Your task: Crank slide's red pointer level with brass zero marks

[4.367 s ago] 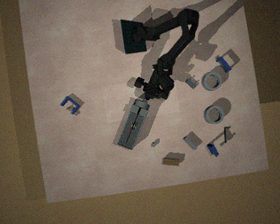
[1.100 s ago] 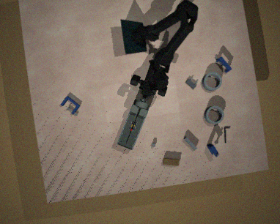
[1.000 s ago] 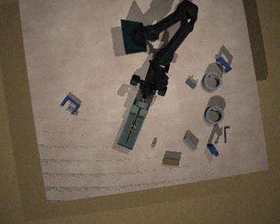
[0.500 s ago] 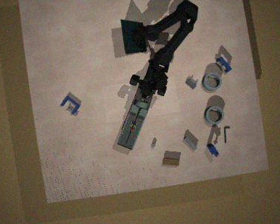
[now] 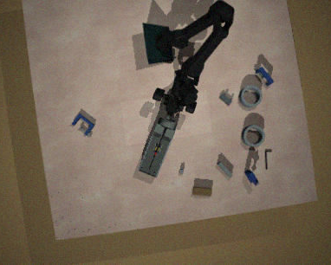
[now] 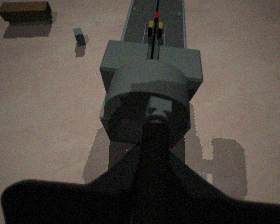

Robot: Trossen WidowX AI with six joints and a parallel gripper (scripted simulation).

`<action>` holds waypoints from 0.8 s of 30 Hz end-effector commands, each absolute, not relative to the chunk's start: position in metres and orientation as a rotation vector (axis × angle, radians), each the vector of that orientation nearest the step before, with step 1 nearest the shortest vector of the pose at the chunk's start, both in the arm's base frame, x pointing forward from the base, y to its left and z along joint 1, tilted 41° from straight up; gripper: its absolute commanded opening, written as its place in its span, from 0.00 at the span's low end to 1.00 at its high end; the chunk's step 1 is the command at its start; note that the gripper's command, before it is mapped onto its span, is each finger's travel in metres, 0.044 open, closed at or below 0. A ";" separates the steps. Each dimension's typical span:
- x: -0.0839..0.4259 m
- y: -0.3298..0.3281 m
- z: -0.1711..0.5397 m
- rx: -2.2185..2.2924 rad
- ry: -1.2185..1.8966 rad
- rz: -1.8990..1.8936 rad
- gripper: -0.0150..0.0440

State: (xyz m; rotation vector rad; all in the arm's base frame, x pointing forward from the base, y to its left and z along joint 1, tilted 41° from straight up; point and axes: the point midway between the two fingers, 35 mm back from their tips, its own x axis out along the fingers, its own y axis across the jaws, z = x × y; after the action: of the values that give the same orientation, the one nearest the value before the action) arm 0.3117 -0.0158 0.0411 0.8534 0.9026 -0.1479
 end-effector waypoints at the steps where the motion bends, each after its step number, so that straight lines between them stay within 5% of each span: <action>1: 0.307 -0.020 0.034 0.852 0.913 -0.177 0.25; 24: 0.306 -0.021 0.031 0.852 0.913 -0.177 0.25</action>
State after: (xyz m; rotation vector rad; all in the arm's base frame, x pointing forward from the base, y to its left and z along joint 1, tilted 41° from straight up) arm 0.3103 -0.0172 0.0384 0.8537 0.9002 -0.1494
